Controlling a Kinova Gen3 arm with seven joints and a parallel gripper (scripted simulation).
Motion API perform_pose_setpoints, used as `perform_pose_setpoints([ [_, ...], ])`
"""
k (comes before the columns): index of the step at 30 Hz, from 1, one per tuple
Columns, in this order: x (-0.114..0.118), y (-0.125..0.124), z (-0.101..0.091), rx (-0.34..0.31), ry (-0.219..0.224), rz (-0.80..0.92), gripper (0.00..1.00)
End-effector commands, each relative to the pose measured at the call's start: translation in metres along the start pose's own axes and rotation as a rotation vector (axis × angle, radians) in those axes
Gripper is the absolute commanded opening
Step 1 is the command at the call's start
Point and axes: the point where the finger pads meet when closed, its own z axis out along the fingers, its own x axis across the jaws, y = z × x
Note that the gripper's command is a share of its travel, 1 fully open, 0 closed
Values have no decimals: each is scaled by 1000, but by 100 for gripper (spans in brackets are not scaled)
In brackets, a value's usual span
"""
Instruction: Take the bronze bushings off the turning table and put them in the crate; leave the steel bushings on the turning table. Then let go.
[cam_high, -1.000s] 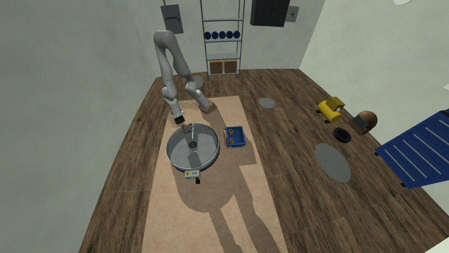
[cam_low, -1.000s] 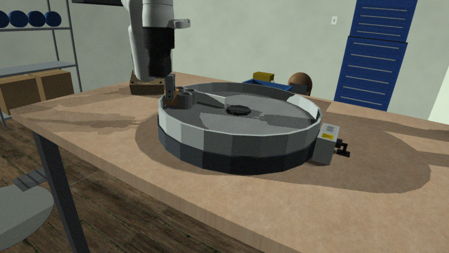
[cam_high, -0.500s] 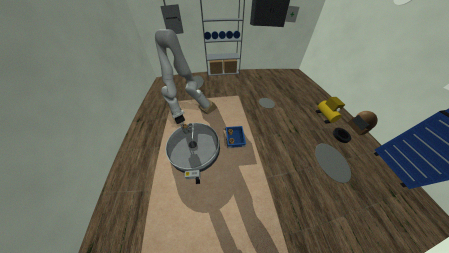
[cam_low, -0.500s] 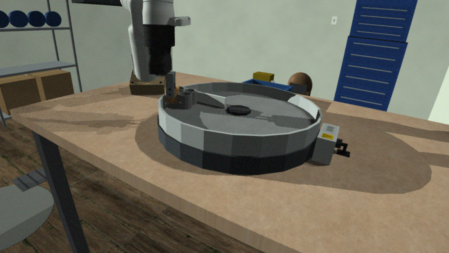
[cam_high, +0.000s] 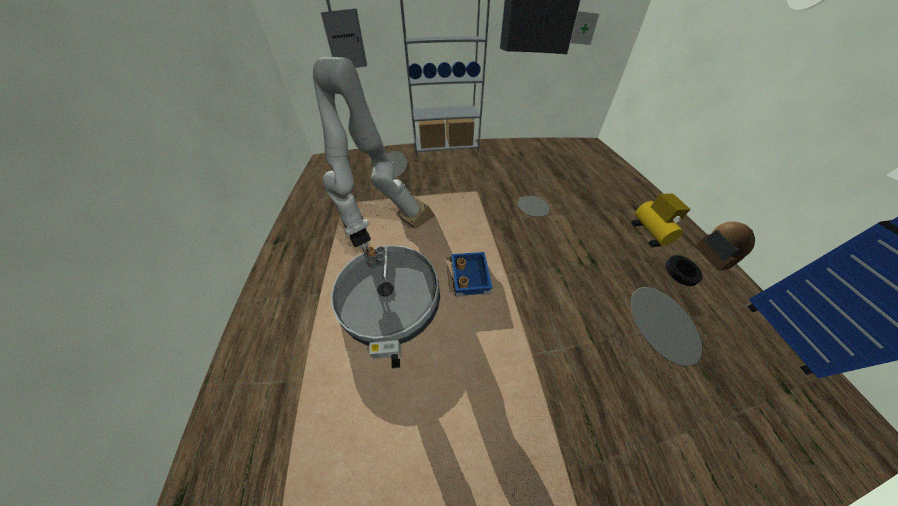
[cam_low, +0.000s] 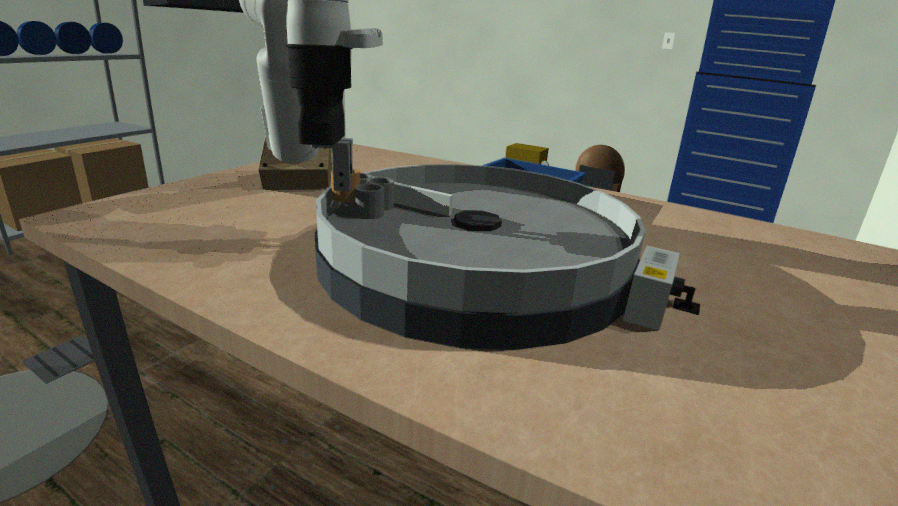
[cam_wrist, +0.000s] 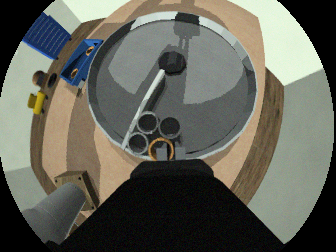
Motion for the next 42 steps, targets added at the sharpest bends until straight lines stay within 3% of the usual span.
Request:
perform_pose_setpoints([
  [1, -1, -2, -4, 1, 2, -12, 0],
  [42, -1, -1, -20, 0, 1, -10, 0],
])
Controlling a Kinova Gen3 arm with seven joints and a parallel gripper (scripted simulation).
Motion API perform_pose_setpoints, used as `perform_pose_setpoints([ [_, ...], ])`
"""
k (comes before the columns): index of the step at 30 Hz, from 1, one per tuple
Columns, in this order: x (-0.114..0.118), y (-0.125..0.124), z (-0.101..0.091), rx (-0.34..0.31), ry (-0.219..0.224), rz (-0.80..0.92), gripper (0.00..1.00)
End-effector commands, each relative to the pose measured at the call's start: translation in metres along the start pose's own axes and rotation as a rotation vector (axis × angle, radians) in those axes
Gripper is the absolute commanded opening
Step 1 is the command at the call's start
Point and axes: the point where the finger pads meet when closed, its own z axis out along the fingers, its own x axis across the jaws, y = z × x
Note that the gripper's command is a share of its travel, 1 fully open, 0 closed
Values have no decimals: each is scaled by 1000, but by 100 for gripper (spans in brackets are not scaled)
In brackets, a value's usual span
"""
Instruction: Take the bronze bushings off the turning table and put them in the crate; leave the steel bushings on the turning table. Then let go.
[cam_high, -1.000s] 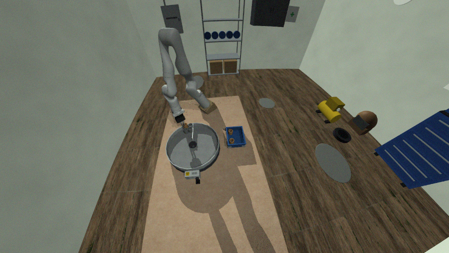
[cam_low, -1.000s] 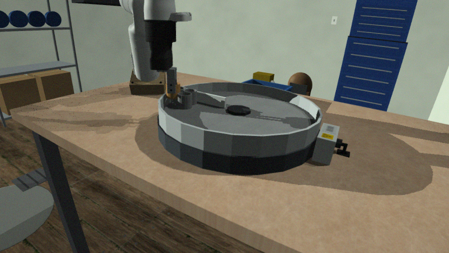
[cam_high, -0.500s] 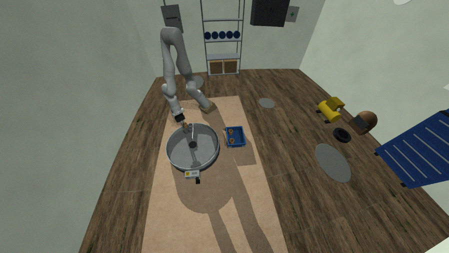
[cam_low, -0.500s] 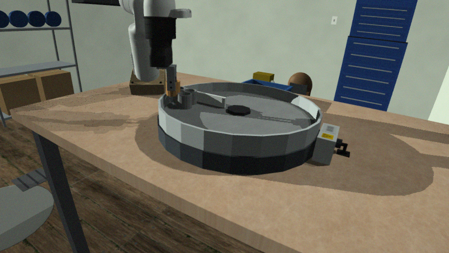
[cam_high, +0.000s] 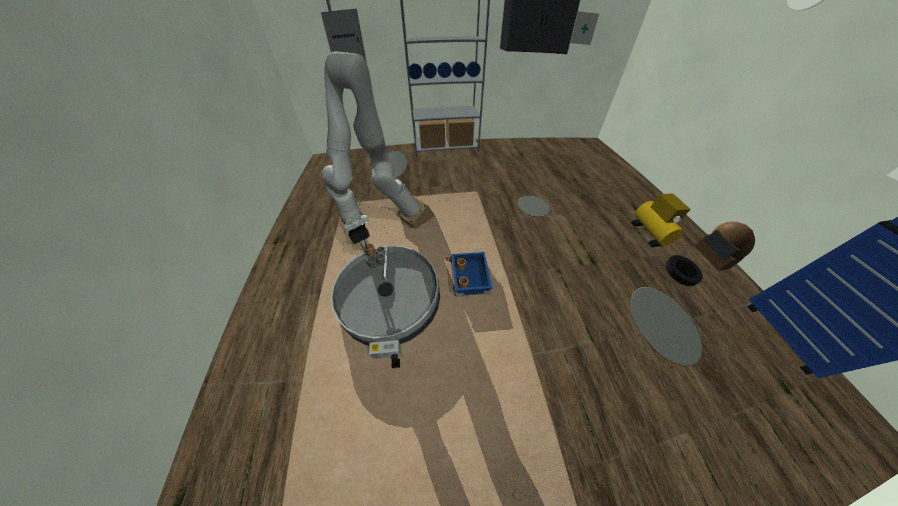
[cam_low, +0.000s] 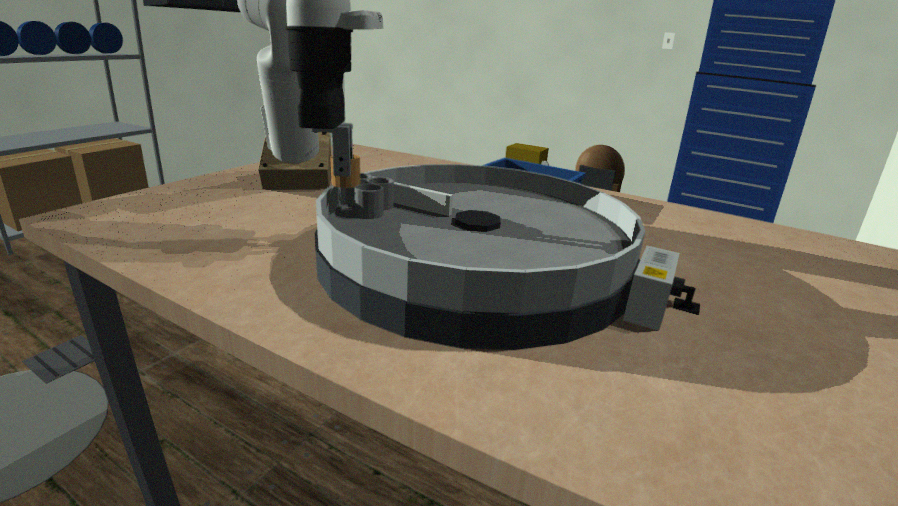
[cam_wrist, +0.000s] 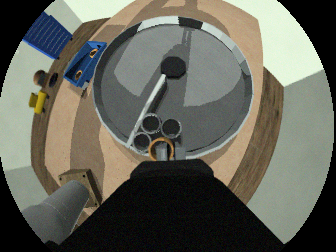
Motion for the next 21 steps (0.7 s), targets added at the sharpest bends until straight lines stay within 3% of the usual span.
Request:
perform_pose_setpoints([
  [1, 0, -1, -1, 0, 3, -4, 0],
  [21, 0, -1, -8, 0, 2, -3, 0],
])
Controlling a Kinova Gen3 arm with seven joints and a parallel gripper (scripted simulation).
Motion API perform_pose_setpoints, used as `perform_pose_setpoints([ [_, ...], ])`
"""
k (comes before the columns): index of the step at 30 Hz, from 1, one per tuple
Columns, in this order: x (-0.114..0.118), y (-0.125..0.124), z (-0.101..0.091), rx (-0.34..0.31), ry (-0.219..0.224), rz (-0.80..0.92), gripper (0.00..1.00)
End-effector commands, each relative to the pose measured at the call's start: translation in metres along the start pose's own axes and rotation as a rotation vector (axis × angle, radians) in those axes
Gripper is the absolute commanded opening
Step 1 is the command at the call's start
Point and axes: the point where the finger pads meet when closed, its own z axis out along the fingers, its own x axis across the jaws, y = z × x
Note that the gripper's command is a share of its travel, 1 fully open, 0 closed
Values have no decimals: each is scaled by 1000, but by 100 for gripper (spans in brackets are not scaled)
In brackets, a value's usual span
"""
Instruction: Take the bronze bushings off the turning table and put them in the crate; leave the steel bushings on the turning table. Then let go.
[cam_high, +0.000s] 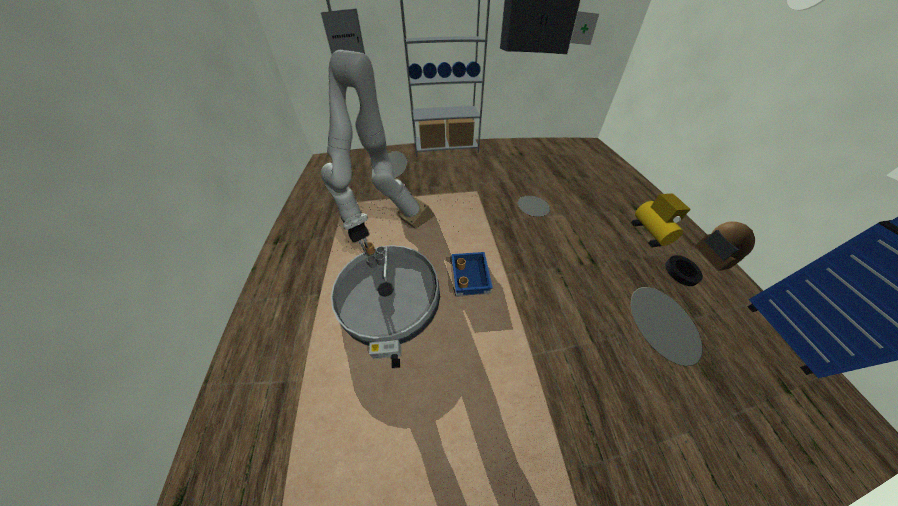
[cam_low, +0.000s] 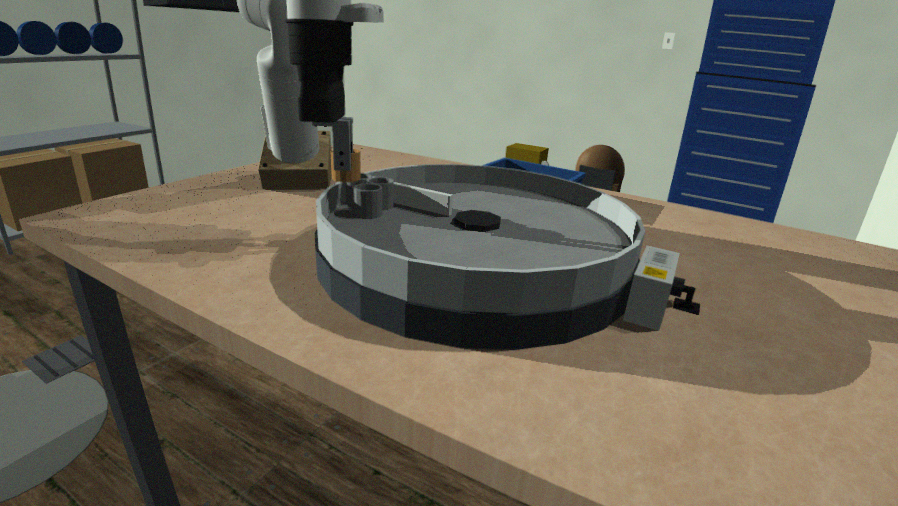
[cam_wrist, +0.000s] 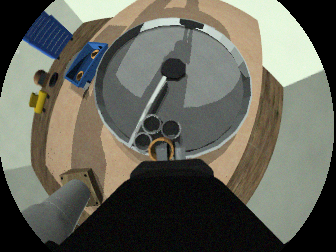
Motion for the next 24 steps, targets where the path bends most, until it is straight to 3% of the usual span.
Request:
perform_pose_setpoints([
  [1, 0, 0, 0, 0, 1, -1, 0],
  [7, 0, 0, -19, 1, 3, -4, 0],
  [19, 0, 0, -19, 1, 3, -4, 0],
  [24, 0, 0, -39, 2, 4, -6, 0],
])
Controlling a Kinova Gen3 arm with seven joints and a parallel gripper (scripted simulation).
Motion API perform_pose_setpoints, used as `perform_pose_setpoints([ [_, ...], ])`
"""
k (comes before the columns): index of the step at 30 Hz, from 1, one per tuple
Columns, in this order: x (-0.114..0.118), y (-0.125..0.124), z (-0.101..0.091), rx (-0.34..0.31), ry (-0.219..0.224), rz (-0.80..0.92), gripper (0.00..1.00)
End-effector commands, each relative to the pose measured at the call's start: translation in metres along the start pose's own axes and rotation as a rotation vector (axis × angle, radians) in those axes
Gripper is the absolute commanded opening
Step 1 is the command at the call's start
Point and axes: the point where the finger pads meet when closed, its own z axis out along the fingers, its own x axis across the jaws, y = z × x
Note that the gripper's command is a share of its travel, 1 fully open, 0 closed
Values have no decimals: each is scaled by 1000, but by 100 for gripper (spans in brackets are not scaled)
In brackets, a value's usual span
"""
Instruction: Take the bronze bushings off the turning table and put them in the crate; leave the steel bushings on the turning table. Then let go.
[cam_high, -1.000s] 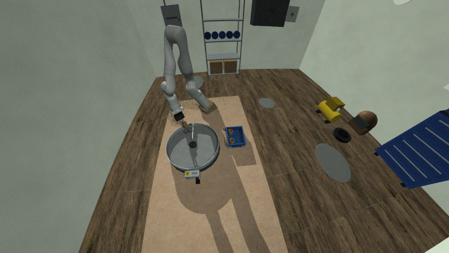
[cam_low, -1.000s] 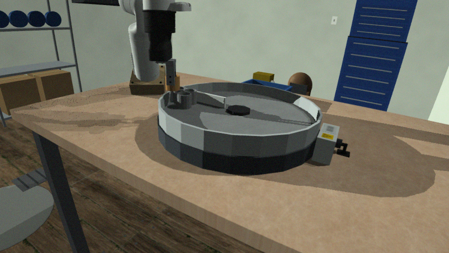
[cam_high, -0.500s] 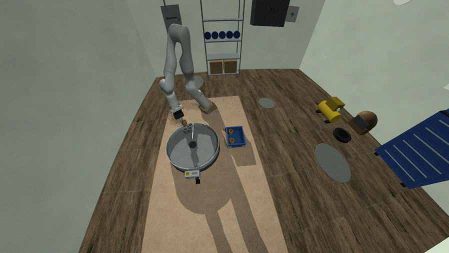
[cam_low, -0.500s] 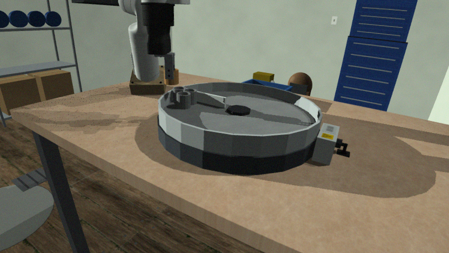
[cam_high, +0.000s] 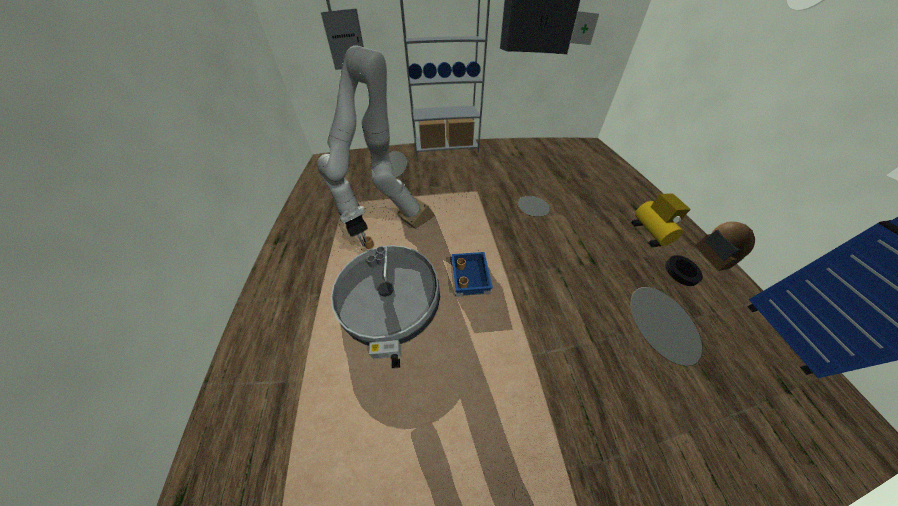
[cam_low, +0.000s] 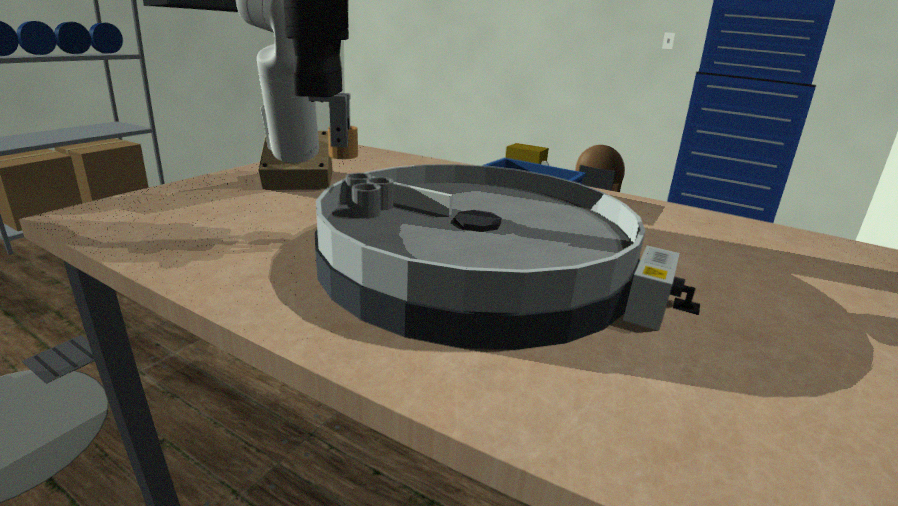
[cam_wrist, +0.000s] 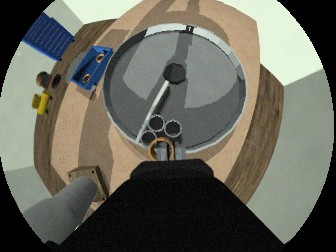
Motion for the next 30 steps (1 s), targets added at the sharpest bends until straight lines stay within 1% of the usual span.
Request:
perform_pose_setpoints([
  [1, 4, -4, -9, 2, 23, -14, 0],
  [12, 4, -4, -9, 2, 23, -14, 0],
  [17, -38, -45, -8, 2, 22, -13, 0],
  [29, -38, -45, -8, 2, 22, -13, 0],
  [30, -47, -53, -7, 2, 21, -13, 0],
])
